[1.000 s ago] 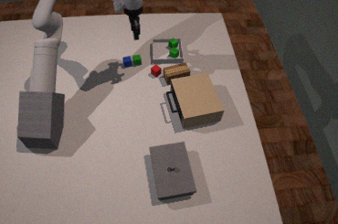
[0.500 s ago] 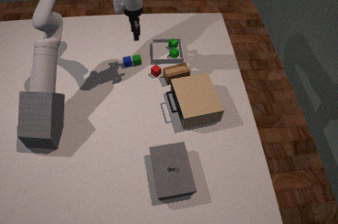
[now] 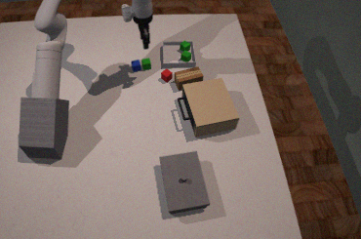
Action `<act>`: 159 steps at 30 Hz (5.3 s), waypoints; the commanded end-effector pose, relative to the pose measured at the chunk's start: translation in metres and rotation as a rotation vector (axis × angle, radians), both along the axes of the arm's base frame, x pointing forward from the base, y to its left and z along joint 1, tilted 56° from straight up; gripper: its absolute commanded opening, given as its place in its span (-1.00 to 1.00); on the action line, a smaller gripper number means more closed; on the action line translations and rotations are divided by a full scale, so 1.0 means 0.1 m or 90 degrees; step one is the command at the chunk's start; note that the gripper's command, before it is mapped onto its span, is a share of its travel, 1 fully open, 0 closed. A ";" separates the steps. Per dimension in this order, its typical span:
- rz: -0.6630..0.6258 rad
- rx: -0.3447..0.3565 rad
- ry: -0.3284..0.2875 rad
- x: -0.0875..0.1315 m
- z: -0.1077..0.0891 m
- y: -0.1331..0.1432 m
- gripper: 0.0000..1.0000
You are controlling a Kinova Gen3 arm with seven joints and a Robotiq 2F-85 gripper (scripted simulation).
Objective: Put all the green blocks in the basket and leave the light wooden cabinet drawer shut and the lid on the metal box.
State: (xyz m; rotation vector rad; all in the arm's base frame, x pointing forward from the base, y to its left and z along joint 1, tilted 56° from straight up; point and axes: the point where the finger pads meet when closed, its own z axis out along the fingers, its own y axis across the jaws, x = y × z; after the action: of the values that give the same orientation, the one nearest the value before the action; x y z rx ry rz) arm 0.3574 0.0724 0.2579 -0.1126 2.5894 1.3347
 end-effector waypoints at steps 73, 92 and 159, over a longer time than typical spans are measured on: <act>-0.001 0.000 -0.001 0.18 -0.58 0.84 0.32; -0.001 0.000 -0.001 0.21 -0.71 1.03 0.32; -0.001 0.000 -0.001 0.23 -0.75 1.09 -0.80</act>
State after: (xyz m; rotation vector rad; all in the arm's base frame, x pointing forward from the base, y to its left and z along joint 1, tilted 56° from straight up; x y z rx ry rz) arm 0.3798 0.1811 0.1829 -0.1120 2.5886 1.3341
